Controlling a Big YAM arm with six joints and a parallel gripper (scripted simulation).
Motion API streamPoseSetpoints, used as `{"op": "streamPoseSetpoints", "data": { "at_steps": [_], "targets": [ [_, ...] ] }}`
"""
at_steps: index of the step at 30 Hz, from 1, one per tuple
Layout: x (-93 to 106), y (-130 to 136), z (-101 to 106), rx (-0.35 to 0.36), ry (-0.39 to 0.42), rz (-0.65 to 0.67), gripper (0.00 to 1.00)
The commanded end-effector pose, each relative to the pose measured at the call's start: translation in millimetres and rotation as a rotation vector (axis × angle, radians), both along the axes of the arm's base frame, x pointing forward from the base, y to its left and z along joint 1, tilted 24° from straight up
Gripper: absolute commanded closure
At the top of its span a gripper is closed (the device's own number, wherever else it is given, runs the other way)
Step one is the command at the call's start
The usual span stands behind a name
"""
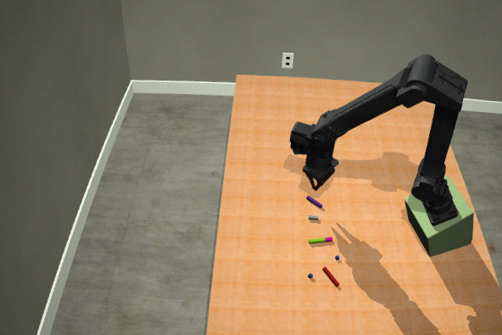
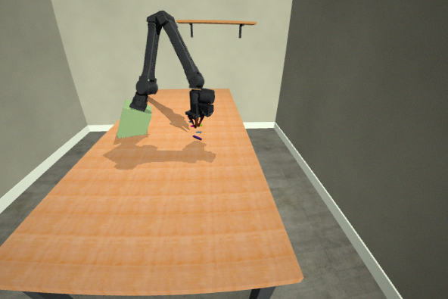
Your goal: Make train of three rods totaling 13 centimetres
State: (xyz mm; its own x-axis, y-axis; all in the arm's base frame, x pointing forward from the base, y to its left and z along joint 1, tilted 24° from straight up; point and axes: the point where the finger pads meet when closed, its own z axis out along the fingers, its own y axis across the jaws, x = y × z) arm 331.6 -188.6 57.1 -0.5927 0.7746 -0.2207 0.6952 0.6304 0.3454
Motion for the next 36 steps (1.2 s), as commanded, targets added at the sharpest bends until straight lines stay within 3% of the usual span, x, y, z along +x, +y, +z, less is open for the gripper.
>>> {"op": "streamPoseSetpoints", "data": {
  "at_steps": [1,17,36],
  "targets": [
    [9.9,0,6,-0.010,-0.015,0.016,0.77],
    [10.5,0,2,-0.009,-0.016,0.012,0.77],
    [13.0,4,-21,0.000,-0.003,0.004,0.77]
  ]
}}
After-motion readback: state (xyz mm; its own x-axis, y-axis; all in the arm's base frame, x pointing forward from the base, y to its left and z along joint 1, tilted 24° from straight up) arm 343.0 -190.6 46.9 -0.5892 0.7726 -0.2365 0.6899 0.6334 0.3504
